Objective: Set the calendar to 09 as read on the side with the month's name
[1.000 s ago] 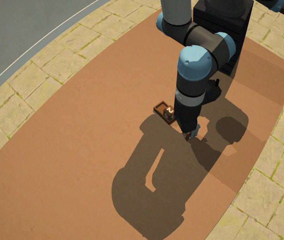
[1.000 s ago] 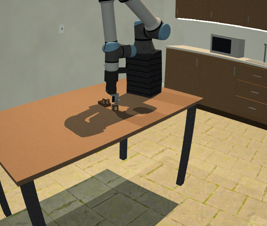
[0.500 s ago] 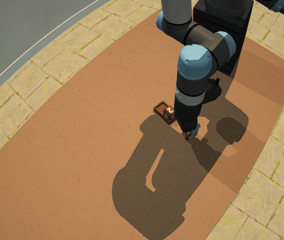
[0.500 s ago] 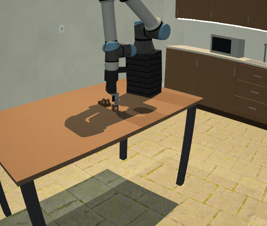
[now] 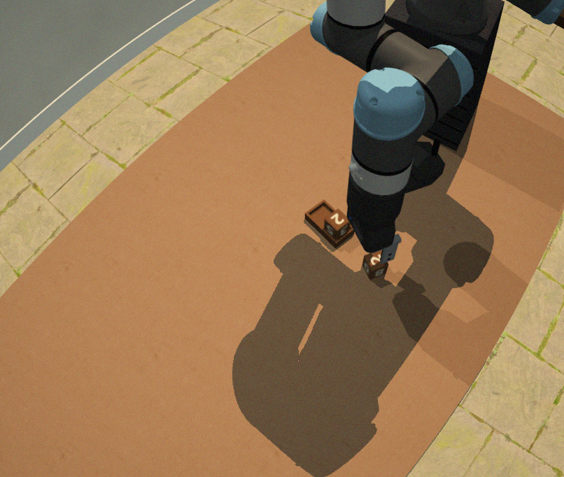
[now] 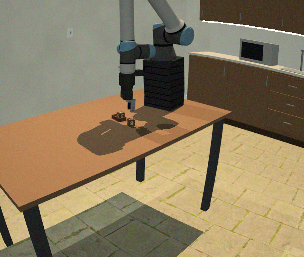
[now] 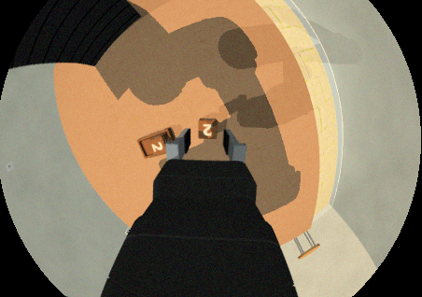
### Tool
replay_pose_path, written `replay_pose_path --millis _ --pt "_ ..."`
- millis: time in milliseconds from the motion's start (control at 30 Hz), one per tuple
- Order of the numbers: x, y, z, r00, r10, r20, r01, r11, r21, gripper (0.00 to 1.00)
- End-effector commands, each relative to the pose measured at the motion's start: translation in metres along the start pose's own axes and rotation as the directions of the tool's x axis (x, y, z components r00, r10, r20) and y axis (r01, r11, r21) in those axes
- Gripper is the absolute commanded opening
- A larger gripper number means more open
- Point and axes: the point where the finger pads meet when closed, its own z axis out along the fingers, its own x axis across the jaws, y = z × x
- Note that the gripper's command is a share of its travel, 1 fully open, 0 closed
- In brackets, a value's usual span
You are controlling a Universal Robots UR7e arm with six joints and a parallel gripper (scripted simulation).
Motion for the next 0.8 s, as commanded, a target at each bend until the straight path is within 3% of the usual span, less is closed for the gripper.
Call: replay_pose_path --millis 0,367,767 --pt "0.0001 0.0002 -0.0046 1.000 0.000 0.000 0.000 1.000 -0.001 0.90" --pt "0.0001 0.0002 -0.0041 1.000 -0.001 0.001 0.001 1.000 -0.011 0.90" --pt "0.0002 -0.0003 -0.0006 1.000 -0.004 0.006 0.004 0.995 -0.095 0.90"
